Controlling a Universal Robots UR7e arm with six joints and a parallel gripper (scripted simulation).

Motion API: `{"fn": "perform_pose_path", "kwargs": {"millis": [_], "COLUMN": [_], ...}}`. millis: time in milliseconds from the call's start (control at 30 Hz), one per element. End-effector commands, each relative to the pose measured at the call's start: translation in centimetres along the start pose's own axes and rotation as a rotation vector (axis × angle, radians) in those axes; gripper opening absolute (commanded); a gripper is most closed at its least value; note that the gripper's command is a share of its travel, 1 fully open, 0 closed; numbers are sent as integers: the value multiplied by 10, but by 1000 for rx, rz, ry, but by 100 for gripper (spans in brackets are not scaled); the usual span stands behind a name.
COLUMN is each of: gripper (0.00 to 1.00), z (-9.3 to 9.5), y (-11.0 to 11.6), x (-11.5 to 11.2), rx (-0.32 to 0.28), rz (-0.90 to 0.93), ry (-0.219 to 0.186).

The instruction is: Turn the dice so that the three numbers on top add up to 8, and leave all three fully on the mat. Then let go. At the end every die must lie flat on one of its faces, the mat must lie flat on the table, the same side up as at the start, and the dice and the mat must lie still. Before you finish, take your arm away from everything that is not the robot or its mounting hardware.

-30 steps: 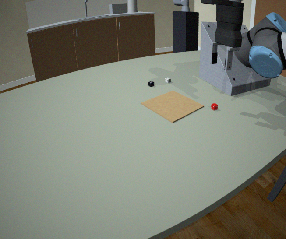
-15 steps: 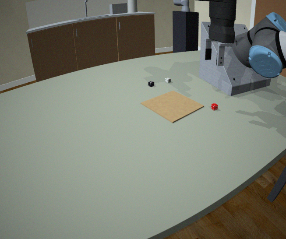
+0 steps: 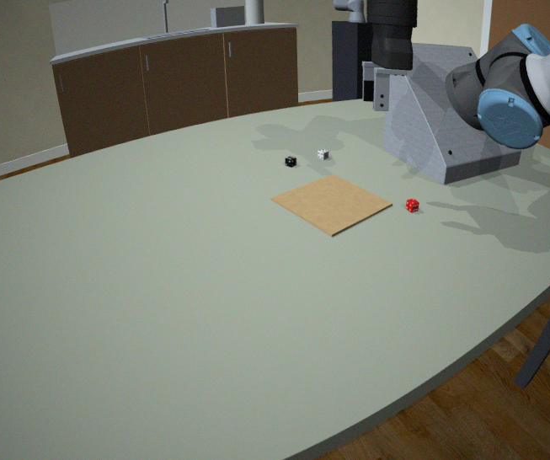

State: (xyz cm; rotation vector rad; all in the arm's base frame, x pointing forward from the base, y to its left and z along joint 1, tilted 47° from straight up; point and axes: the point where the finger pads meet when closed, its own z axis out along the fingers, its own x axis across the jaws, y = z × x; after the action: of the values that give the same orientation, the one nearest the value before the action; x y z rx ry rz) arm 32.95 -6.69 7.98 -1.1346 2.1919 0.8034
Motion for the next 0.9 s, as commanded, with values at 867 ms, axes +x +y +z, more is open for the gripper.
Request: {"fn": "perform_pose_path", "kwargs": {"millis": [867], "gripper": [100], "z": [16], "y": [-103], "x": [117], "rx": [7], "rz": [684], "ry": [11]}}
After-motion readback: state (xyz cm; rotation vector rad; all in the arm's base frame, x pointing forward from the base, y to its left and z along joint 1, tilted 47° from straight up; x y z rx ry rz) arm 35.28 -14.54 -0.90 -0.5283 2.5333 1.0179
